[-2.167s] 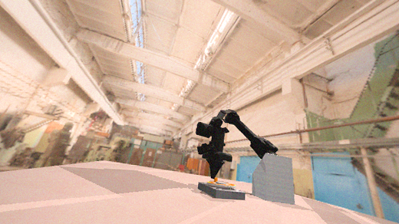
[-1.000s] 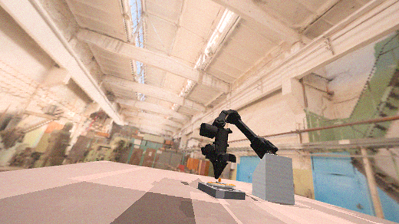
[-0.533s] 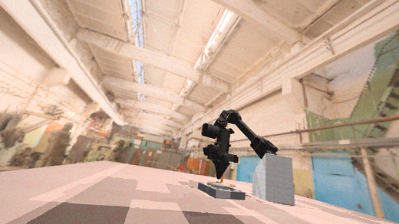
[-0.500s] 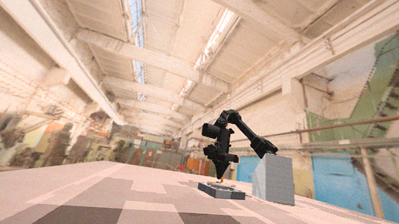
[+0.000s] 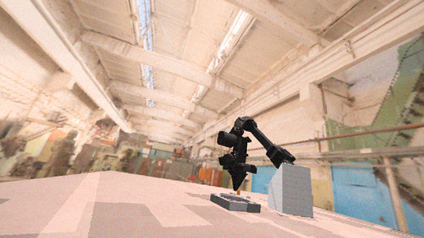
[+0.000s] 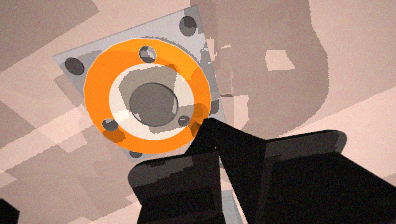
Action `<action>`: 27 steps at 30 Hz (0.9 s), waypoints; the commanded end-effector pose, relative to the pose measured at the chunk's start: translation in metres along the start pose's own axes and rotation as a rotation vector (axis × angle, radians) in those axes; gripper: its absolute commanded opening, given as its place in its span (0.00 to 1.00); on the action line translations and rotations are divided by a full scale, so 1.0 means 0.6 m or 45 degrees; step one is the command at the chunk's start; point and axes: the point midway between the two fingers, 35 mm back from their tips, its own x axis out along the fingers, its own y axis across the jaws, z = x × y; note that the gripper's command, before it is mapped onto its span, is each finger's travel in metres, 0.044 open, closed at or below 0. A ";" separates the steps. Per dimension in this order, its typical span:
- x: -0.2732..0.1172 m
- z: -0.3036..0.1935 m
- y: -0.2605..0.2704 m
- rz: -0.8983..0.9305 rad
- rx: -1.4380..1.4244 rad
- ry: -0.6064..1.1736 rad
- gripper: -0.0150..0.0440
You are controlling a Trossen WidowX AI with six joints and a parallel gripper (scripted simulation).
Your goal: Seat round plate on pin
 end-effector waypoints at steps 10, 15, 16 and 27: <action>0.002 -0.027 0.016 0.007 -0.010 0.018 0.25; 0.002 -0.032 0.022 0.008 -0.010 0.018 0.25; 0.001 -0.033 0.023 0.008 -0.010 0.018 0.25; -0.001 -0.039 0.033 0.008 -0.010 0.018 0.25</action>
